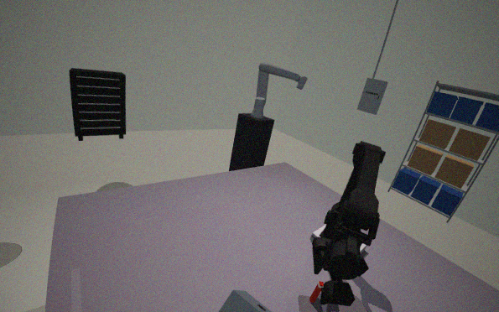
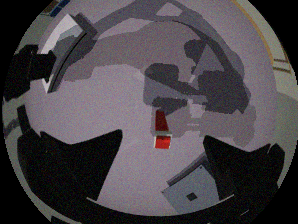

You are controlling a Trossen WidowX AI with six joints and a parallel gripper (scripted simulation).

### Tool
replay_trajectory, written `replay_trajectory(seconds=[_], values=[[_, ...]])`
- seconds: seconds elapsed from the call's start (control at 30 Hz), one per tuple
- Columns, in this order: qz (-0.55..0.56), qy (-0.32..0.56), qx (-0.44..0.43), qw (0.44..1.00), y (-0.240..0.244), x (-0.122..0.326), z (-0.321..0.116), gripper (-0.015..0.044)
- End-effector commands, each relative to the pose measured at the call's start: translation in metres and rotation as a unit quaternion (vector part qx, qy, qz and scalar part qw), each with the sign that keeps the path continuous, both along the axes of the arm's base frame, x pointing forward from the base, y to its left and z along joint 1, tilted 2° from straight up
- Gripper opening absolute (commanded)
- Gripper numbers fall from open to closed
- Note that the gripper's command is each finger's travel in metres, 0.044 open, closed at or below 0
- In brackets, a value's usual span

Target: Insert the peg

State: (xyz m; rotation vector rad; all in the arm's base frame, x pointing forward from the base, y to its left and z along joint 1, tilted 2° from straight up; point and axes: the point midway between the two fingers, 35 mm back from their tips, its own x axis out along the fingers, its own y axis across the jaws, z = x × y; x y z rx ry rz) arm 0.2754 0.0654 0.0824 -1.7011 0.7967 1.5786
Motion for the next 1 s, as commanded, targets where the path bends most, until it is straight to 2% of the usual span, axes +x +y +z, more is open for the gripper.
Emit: replay_trajectory(seconds=[0.0,0.6,0.97], values=[[0.002,0.007,0.000,1.000,0.000,-0.003,-0.009,0.0440],[0.002,0.007,0.000,1.000,0.000,-0.003,-0.029,0.0440],[0.001,0.003,-0.001,1.000,0.000,0.000,-0.026,0.0151]])
